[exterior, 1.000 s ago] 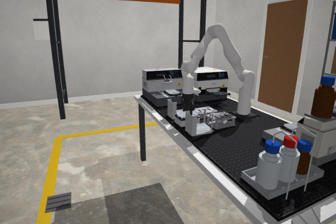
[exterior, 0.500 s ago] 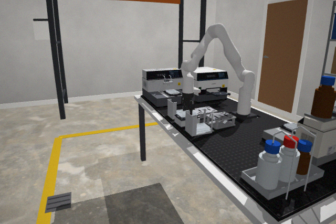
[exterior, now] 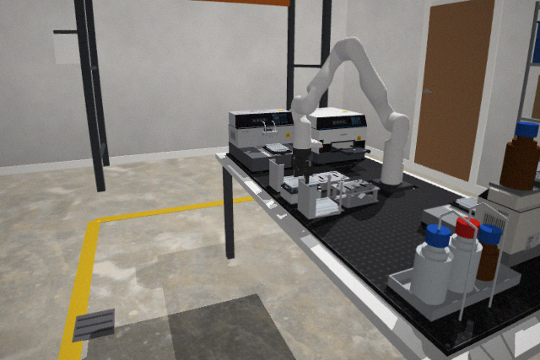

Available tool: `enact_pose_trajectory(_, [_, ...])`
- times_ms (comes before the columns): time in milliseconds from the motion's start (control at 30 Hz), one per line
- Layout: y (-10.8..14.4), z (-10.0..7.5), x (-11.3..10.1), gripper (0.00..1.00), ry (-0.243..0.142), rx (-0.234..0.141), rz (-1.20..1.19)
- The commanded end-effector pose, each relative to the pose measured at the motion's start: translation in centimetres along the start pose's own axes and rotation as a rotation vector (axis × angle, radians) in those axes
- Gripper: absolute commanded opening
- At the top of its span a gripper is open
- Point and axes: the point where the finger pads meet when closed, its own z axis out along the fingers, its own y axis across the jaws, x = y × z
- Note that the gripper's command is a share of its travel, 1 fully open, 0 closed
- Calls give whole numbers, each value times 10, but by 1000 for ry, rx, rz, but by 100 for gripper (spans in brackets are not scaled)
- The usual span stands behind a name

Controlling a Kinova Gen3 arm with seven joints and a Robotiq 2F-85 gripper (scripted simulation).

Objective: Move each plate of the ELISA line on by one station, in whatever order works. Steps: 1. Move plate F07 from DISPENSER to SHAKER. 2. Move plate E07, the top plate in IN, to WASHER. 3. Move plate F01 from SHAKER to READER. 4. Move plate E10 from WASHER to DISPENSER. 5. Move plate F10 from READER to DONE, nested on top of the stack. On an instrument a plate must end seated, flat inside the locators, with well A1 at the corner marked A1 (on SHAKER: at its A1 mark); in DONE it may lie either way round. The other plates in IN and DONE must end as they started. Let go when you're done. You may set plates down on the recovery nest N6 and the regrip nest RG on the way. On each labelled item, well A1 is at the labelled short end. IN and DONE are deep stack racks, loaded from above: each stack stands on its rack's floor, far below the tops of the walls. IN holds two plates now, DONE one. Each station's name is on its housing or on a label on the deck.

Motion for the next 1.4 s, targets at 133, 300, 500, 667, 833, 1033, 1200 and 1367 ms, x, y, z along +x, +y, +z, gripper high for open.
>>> enact_pose_trajectory(133, [0, -10, -1, 94, -2, 0, 0])
enact_pose_trajectory(300, [0, -14, -1, 94, -2, 0, 0])
enact_pose_trajectory(500, [0, -22, -1, 94, -2, 0, 0])
enact_pose_trajectory(667, [0, -29, -1, 94, -2, 0, 0])
enact_pose_trajectory(833, [0, -33, -1, 94, -2, 0, 0])
enact_pose_trajectory(1033, [0, -41, -1, 94, -2, 0, 0])
enact_pose_trajectory(1200, [0, -48, -1, 94, -2, 0, 0])
enact_pose_trajectory(1367, [0, -53, -1, 94, -2, 0, 0])
